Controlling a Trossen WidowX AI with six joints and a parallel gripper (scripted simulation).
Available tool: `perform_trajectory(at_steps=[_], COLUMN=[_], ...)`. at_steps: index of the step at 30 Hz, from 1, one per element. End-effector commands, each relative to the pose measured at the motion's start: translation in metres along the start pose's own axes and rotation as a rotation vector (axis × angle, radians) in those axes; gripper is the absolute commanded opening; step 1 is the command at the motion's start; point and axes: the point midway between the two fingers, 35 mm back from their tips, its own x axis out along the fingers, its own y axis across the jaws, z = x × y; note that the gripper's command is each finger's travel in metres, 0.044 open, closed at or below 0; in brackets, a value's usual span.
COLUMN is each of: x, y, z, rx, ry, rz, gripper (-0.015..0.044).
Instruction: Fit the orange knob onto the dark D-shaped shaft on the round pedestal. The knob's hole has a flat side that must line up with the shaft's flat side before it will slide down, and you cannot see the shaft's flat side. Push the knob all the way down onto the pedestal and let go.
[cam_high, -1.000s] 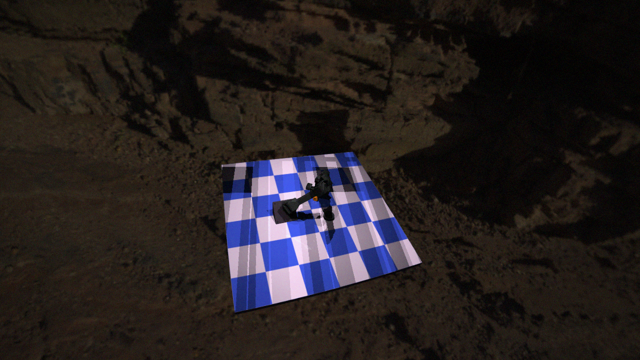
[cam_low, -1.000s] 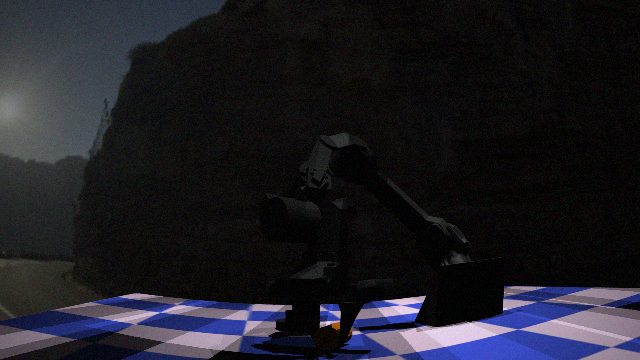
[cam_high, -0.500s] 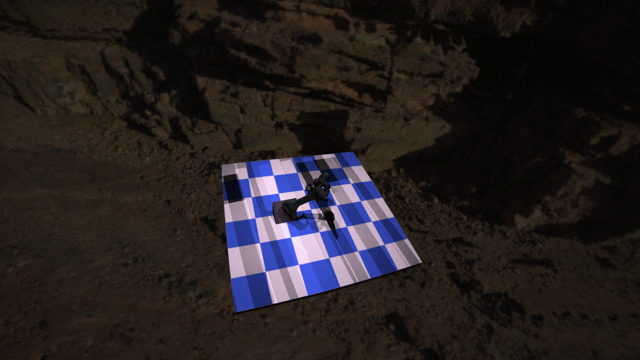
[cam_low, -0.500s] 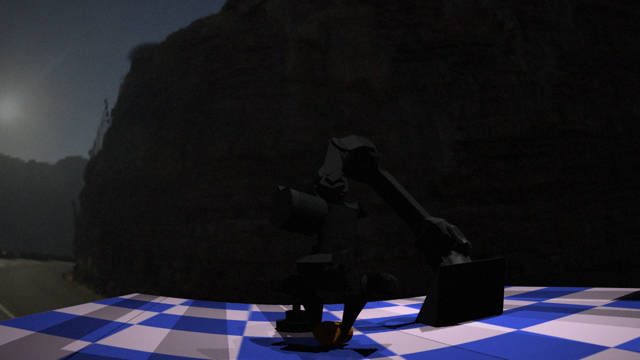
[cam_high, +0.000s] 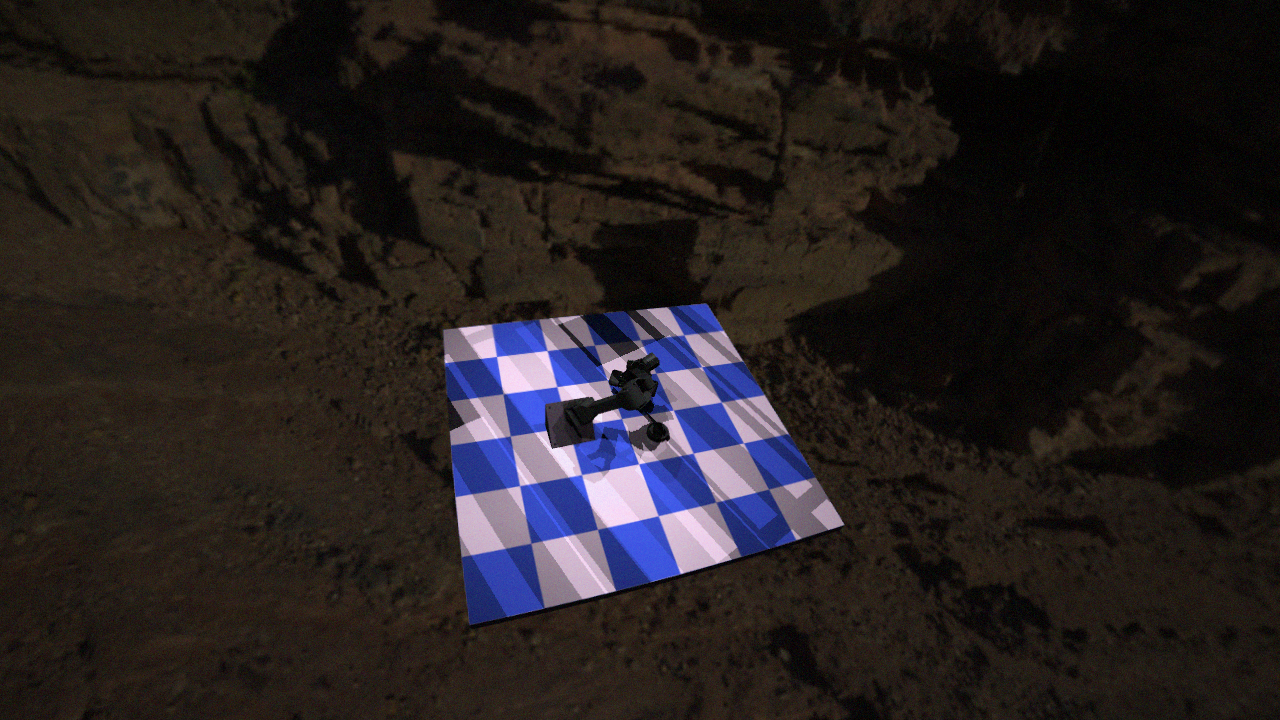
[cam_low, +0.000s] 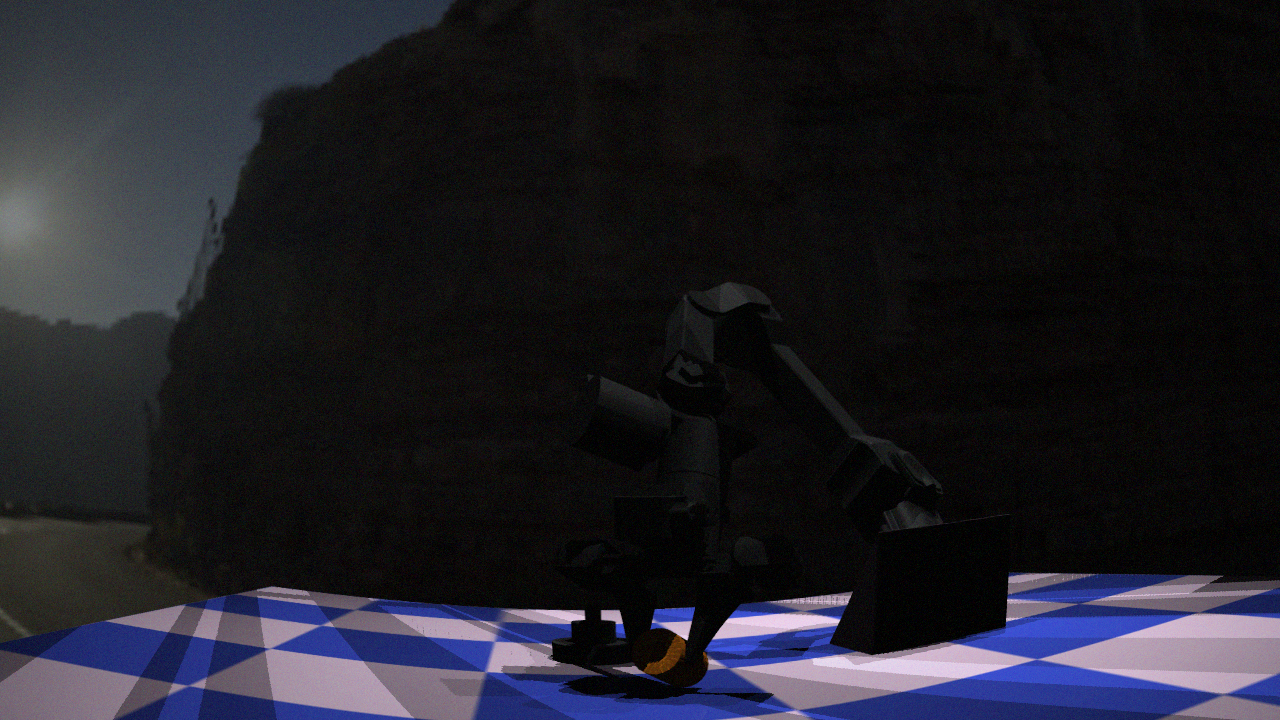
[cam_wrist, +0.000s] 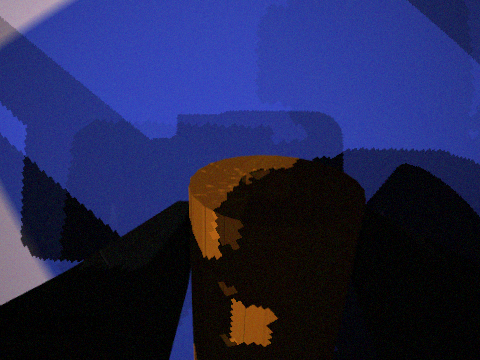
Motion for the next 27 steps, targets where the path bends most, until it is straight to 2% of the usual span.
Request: perform_trajectory(at_steps=[1, 27], x=[-0.004, -0.015], y=[0.0, 0.001], z=[-0.004, -0.025], rx=[-0.001, -0.004], ry=[-0.064, -0.401], rz=[0.0, 0.001], gripper=[0.018, 0.018])
